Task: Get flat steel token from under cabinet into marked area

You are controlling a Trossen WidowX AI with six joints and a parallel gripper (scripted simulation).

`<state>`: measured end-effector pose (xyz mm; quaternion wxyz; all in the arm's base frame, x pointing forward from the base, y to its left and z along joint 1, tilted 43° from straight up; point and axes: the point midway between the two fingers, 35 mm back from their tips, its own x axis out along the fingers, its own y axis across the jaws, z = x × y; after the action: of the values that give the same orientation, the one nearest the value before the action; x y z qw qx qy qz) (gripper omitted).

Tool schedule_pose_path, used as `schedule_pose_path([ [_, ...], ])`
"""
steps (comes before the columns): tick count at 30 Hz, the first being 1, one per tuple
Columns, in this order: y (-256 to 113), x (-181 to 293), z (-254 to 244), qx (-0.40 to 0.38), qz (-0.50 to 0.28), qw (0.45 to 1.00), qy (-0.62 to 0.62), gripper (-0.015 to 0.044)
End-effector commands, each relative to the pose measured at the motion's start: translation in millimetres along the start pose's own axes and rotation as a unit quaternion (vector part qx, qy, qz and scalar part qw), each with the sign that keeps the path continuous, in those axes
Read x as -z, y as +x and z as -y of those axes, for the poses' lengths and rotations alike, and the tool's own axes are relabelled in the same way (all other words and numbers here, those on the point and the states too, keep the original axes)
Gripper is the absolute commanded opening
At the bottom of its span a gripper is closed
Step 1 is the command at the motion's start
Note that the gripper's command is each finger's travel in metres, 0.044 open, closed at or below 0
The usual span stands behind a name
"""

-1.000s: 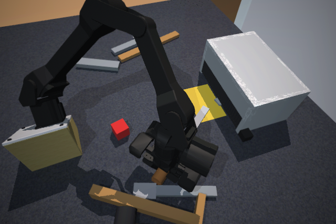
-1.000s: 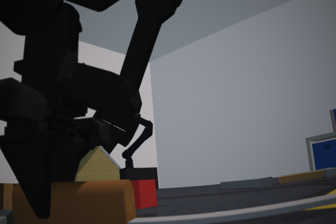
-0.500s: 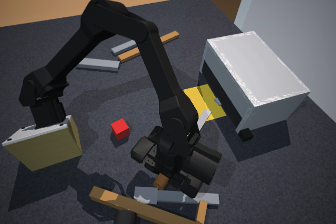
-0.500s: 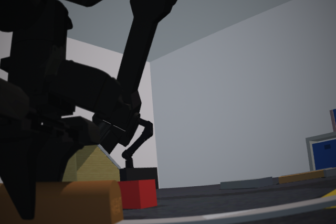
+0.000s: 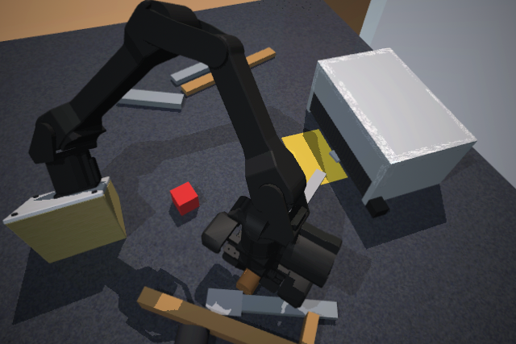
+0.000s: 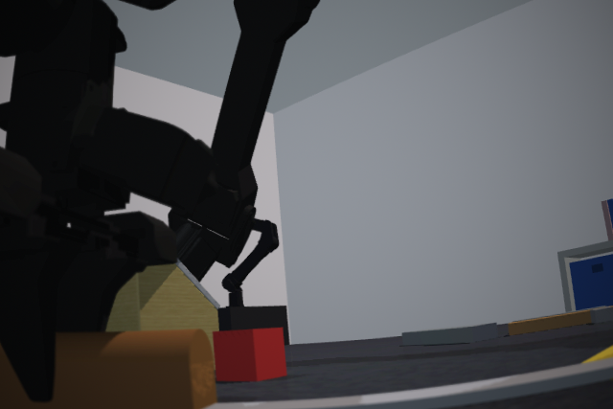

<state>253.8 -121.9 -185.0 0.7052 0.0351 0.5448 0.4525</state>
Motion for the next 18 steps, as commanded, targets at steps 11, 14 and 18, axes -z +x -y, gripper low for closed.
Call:
schedule_pose_path([
  [11,-3.0,2.9,3.8,0.006,-0.001,0.999,0.053,0.0],
  [14,-3.0,-1.0,4.4,0.006,-0.001,0.998,0.059,0.0],
  [18,-2.9,-6.2,5.2,0.006,-0.001,0.998,0.068,0.0],
])
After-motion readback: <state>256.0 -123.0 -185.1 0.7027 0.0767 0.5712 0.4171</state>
